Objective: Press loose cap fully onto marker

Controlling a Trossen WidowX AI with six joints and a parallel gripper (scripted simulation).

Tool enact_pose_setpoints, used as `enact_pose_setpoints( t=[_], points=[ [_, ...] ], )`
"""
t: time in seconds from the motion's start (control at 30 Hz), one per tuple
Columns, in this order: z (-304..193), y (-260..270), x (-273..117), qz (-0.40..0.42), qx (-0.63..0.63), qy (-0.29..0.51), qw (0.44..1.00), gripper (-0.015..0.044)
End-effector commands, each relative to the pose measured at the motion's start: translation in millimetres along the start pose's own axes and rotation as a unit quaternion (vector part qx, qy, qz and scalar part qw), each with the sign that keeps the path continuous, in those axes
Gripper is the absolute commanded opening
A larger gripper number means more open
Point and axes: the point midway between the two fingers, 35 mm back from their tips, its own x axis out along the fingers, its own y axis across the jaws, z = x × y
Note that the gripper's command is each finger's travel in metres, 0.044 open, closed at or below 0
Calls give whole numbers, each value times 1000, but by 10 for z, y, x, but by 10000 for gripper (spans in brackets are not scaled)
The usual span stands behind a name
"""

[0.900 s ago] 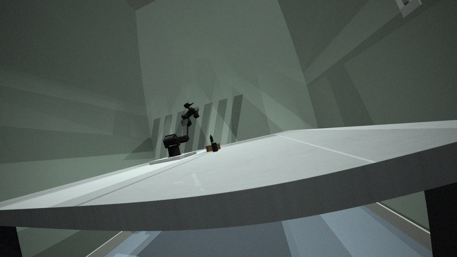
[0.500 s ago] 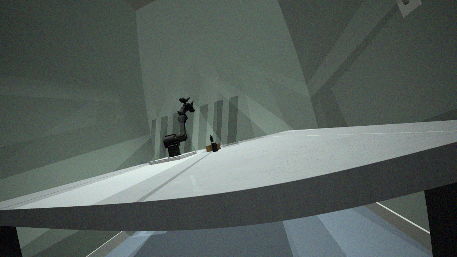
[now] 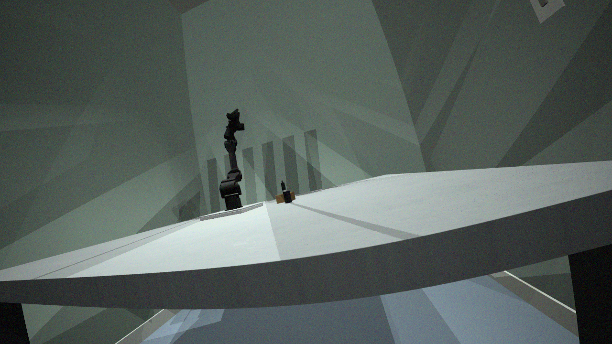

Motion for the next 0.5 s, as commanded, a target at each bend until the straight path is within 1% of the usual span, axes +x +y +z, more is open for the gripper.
enact_pose_setpoints(
  t=[0.0, 0.07, 0.27, 0.4, 0.47],
  points=[
    [-233, 688, 161, 65, 139, 17, 988, 245],
    [-297, 958, 203, 90, 197, 26, 976, 245],
    [-342, 1813, 272, 182, 269, 63, 944, 245],
    [-339, 2193, 273, 216, 347, 75, 909, 245],
    [-304, 2292, 266, 222, 391, 77, 890, 245]
  ],
)
